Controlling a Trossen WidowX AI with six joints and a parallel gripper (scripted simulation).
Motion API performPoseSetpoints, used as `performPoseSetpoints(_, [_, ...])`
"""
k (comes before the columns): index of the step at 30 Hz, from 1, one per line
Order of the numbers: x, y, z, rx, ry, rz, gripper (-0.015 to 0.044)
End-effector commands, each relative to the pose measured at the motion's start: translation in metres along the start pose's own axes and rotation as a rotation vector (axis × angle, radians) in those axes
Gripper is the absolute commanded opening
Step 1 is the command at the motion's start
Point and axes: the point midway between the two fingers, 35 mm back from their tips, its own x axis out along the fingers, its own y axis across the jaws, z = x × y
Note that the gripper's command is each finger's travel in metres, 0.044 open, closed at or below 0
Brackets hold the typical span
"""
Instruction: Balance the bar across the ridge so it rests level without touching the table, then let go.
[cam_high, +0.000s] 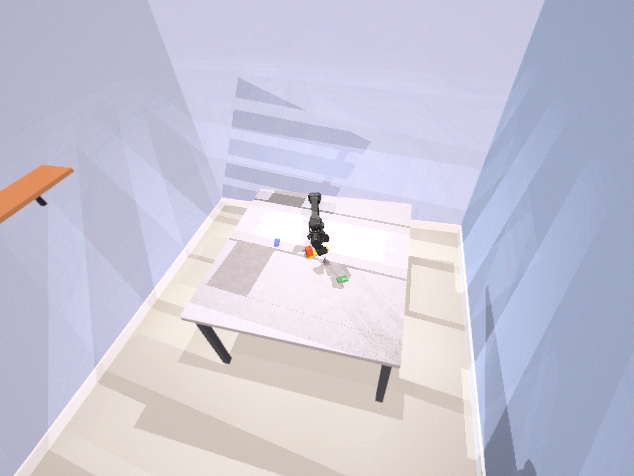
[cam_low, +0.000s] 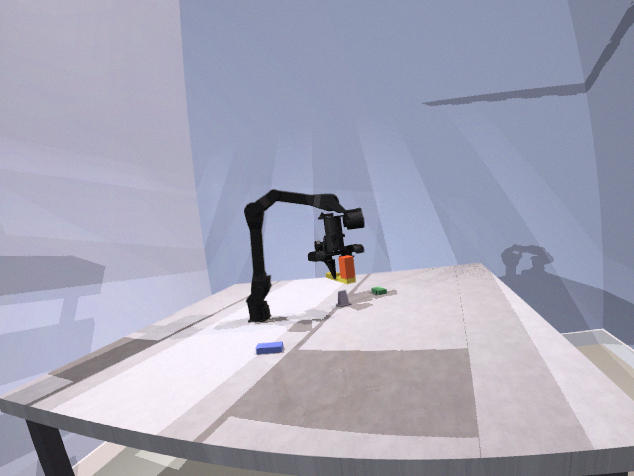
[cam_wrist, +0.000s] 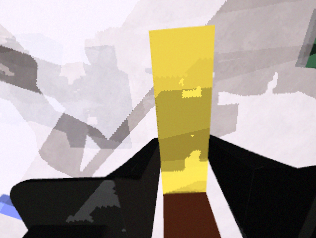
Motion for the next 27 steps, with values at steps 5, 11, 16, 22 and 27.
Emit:
performPoseSetpoints(5, [-0.001,-0.013,0.030,0.030,-0.002,-0.003,0.0000])
performPoseSetpoints(11, [-0.002,-0.020,0.051,0.049,-0.004,-0.004,0.0000])
performPoseSetpoints(16, [-0.002,-0.025,0.069,0.065,-0.006,-0.004,0.0000])
performPoseSetpoints(22, [0.000,-0.026,0.075,0.069,-0.006,-0.004,0.0000])
performPoseSetpoints(27, [0.007,-0.027,0.075,0.069,-0.006,-0.004,0.0000])
